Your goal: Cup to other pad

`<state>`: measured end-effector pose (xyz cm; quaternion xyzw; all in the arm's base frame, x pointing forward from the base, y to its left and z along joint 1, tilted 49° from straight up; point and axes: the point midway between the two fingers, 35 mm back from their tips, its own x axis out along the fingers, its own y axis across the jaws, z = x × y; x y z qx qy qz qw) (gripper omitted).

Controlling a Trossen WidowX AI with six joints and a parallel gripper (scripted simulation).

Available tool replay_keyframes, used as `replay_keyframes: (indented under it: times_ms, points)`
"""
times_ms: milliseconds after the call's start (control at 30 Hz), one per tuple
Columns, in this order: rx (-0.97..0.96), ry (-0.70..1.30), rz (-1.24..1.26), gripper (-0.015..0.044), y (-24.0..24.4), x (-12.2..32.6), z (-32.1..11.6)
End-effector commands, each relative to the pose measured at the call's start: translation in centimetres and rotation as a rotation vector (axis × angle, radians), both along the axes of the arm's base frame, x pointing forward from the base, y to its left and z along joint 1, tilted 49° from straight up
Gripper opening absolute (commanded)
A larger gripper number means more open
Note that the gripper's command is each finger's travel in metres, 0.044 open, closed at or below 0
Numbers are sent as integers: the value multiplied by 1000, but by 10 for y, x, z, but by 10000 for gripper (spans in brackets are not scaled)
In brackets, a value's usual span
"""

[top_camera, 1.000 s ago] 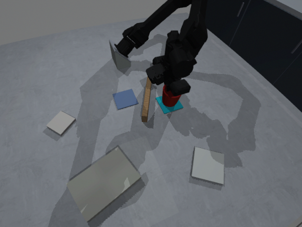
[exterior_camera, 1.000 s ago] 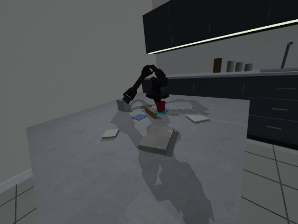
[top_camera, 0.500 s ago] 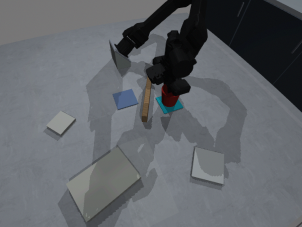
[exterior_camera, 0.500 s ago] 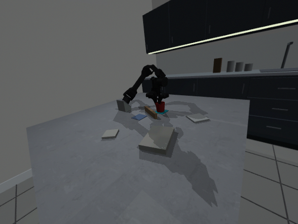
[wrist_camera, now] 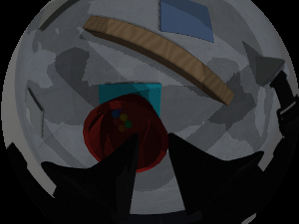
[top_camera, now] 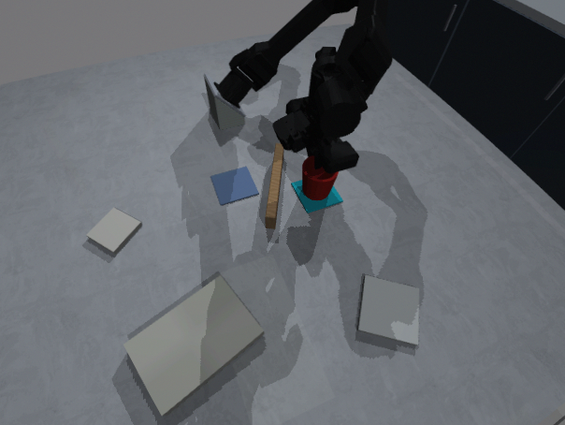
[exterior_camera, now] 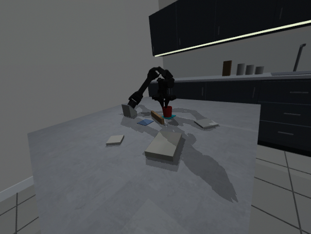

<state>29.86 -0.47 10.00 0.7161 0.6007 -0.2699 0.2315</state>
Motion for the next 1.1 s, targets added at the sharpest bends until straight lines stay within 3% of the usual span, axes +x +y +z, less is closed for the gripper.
replay_keyframes:
  times_ms: [0,767,1067]
  points:
    - [-2,1,5,128,-3,0,2]
    - [1,4,5,128,-23,-4,21]
    - [3,3,-1,364,-21,-4,20]
